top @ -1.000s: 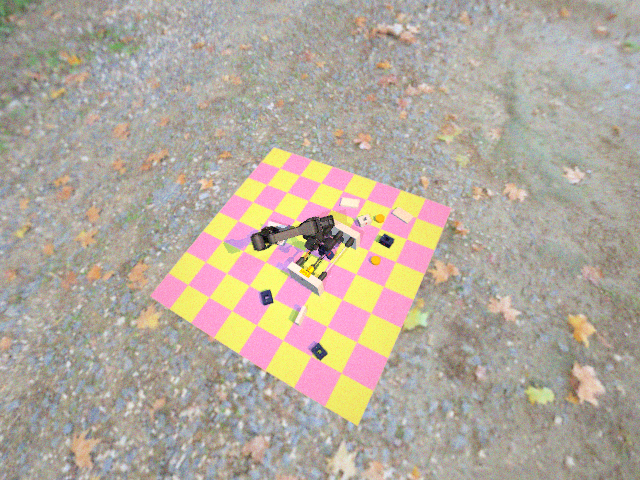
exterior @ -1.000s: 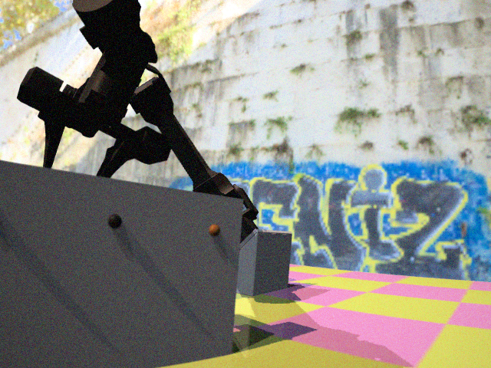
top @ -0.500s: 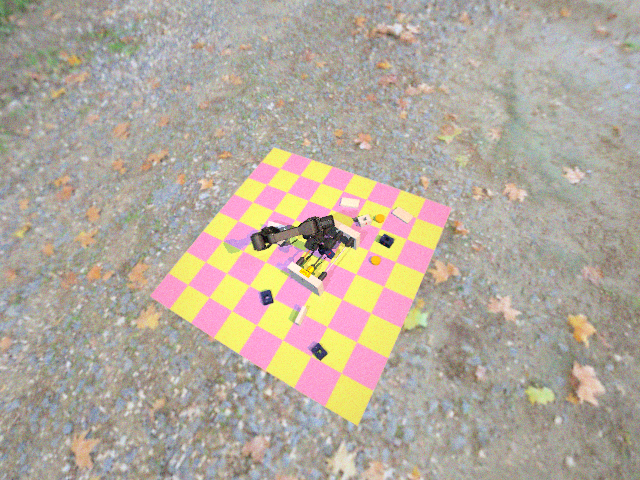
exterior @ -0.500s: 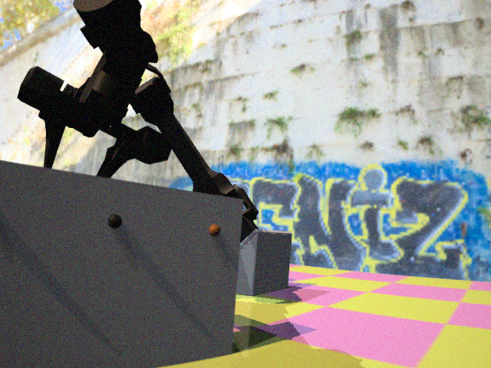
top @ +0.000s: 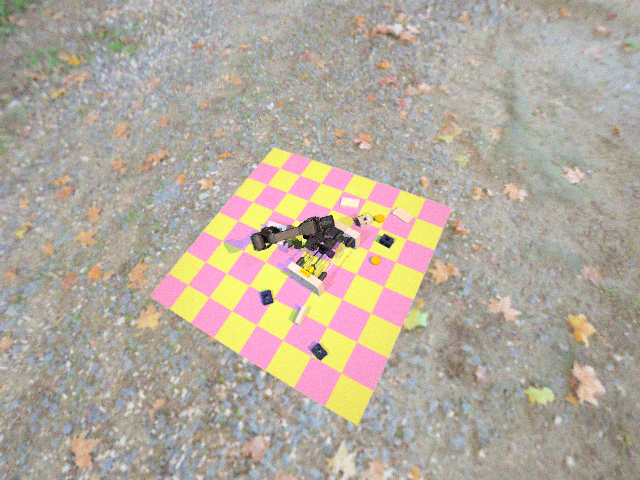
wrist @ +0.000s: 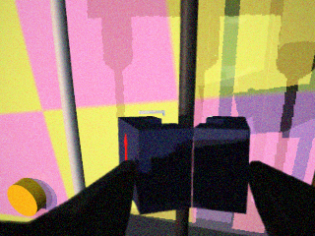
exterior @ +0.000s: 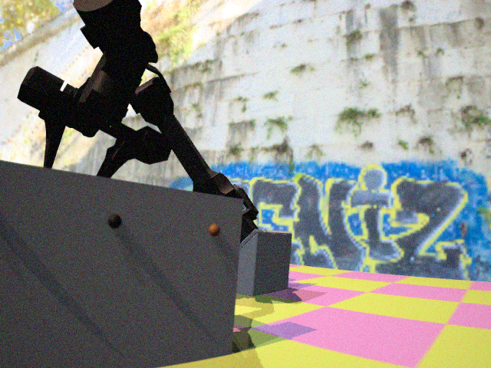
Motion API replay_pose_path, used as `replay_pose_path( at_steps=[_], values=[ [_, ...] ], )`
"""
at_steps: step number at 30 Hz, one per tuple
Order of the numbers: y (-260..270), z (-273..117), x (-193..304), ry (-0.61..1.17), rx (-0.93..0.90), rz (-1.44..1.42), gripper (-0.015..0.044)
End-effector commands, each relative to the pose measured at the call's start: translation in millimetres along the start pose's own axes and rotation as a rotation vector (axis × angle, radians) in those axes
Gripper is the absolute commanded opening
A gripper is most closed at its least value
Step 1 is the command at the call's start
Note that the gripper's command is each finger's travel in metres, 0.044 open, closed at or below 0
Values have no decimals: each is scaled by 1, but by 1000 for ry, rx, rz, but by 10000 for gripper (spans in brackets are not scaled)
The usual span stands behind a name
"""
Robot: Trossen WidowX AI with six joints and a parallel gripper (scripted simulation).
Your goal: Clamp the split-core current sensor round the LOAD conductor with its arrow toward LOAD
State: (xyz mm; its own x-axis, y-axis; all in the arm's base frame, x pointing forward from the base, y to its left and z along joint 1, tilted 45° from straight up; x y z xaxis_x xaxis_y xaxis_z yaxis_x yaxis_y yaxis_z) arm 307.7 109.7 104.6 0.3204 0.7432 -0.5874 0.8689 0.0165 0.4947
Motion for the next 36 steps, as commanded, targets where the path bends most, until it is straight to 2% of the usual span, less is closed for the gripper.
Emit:
replay_pose_path(
  at_steps=[1, 14, 30, 36],
  values=[
    [0, -1, 1, 2, -2, 1, 0],
    [1, -1, 1, 0, 11, 0, 0],
    [16, 5, 3, -43, 224, -4, 0],
    [12, 8, 2, -45, 196, -15, 157]
  ],
)
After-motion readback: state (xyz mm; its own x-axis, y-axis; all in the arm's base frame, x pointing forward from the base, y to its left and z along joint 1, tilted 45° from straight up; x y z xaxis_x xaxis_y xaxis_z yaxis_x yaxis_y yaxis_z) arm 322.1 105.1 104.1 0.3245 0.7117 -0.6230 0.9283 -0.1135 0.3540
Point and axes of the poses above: the point midway between the two fingers, 35 mm back from their tips, its own z axis out along the fingers, its own y axis across the jaws, x = y × z, the point moved 1 cm from there along -z, back along the fingers, and after that the axes turned 11 degrees about z, right-handed, at the moved point
